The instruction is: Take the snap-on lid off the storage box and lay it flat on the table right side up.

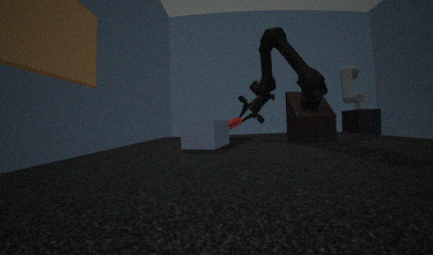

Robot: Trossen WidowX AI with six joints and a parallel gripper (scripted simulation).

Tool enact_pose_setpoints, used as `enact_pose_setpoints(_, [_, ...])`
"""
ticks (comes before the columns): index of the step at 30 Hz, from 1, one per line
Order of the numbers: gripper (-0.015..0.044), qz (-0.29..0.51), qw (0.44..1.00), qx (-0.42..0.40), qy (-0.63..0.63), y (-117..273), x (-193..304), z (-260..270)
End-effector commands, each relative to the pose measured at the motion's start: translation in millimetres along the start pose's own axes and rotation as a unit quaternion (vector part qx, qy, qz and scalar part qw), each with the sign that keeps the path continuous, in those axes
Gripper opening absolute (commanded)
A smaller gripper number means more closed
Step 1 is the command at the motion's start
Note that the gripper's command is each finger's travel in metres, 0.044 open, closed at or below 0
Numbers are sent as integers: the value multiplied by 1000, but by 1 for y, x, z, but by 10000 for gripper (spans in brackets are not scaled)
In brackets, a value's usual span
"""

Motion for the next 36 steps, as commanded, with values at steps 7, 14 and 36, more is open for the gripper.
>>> enact_pose_setpoints(7, [0, 1, 1000, -2, -2, -6, 0, -7])
enact_pose_setpoints(14, [0, 1, 1000, -2, -2, -9, -1, -11])
enact_pose_setpoints(36, [0, 1, 1000, -2, -2, -21, -1, -25])
Point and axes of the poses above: the point midway between the two fingers, 35 mm back from their tips, its own y axis back along the fingers, its own z axis across the jaws, x = y × z, the point moved 1 cm from there along y, back along the fingers, and after that the axes turned 5 degrees about -y, right-handed, at the moved point
